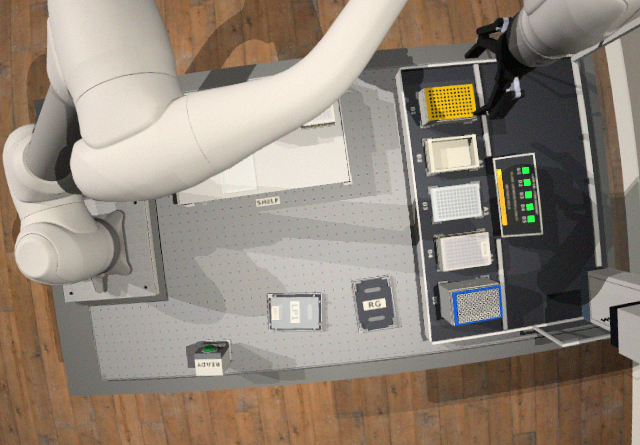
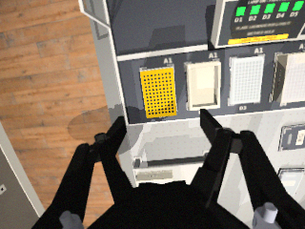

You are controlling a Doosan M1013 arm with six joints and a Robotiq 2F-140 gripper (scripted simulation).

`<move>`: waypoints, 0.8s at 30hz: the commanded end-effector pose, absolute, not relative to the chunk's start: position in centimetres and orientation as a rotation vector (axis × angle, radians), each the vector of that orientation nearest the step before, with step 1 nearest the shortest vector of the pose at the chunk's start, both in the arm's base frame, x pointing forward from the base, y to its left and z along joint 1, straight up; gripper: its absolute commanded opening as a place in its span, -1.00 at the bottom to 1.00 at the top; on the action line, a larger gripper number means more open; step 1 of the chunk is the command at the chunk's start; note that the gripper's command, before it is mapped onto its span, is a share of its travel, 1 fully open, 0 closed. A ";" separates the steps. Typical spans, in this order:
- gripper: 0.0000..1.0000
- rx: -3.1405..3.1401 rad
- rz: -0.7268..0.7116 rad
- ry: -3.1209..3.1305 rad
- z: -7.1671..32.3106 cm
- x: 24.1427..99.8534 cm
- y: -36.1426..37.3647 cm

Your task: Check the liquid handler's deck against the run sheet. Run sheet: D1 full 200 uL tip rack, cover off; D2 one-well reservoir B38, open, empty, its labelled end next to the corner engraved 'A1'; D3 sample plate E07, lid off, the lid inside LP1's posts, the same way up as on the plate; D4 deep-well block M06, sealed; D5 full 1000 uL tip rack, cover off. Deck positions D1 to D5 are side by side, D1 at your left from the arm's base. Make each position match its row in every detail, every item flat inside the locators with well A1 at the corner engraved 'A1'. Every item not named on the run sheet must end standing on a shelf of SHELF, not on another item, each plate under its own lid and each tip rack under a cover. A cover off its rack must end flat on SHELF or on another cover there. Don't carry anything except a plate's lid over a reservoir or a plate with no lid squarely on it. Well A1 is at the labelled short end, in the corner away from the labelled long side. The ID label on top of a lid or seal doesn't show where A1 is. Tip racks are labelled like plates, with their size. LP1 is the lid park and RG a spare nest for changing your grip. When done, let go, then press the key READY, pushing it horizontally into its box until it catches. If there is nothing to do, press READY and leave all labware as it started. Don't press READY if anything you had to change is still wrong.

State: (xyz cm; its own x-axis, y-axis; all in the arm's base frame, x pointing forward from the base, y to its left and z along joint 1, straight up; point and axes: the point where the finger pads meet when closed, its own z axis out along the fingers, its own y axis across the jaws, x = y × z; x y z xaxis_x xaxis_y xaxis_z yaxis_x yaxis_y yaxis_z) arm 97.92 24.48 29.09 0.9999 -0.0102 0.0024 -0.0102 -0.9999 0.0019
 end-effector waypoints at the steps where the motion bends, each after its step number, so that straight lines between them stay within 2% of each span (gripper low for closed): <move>1: 0.59 3.141 0.008 -0.019 29.3 97.5 23.8; 24: 0.59 3.140 0.007 -0.019 29.3 91.9 15.5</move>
